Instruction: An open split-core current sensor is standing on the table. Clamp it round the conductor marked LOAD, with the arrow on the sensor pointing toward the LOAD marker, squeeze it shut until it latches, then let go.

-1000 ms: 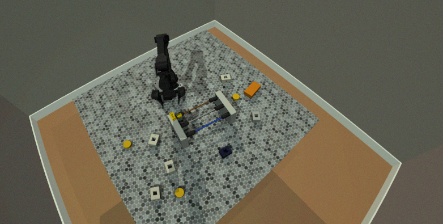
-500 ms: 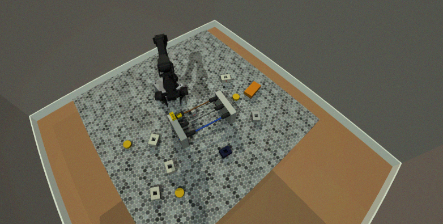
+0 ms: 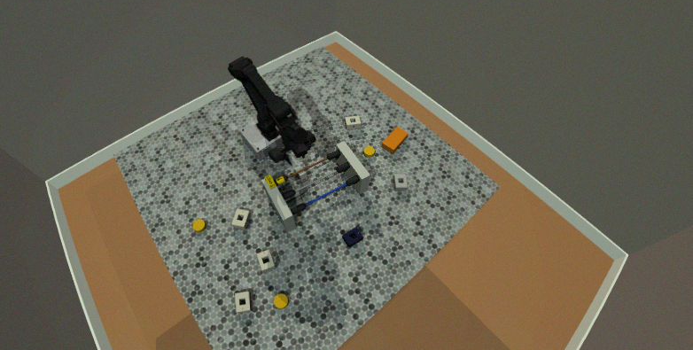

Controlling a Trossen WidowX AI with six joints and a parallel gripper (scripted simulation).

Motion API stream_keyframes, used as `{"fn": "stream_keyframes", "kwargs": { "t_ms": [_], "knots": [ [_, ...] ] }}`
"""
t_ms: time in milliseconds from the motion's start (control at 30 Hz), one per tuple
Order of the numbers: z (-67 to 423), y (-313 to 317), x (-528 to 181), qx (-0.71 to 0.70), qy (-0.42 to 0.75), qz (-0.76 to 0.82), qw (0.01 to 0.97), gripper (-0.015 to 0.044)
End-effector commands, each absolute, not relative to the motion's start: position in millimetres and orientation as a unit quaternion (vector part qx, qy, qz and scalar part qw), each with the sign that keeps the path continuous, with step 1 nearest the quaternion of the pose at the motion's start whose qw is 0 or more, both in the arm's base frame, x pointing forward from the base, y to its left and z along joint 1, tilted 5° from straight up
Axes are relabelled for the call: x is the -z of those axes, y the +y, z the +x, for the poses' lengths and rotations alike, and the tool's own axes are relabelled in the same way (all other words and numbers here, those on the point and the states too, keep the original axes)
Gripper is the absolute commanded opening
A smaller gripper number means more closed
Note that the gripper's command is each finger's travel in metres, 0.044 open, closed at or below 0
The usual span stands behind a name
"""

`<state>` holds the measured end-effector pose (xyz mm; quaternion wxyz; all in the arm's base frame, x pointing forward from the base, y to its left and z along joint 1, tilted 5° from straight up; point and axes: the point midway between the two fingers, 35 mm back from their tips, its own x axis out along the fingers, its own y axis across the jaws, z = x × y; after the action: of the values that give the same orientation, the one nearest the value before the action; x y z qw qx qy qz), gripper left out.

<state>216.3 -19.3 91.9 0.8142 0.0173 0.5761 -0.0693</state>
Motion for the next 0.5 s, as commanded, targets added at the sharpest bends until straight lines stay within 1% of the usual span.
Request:
{"fn": "stream_keyframes", "kwargs": {
  "t_ms": [0, 467],
  "knots": [
    [215.9, -15.8, -85.9, 0.066, 0.579, 0.013, 0.812, 0.0280],
    [224.9, -17.7, -65.9, 0.066, 0.579, 0.013, 0.813, 0.0280]
  ]
}}
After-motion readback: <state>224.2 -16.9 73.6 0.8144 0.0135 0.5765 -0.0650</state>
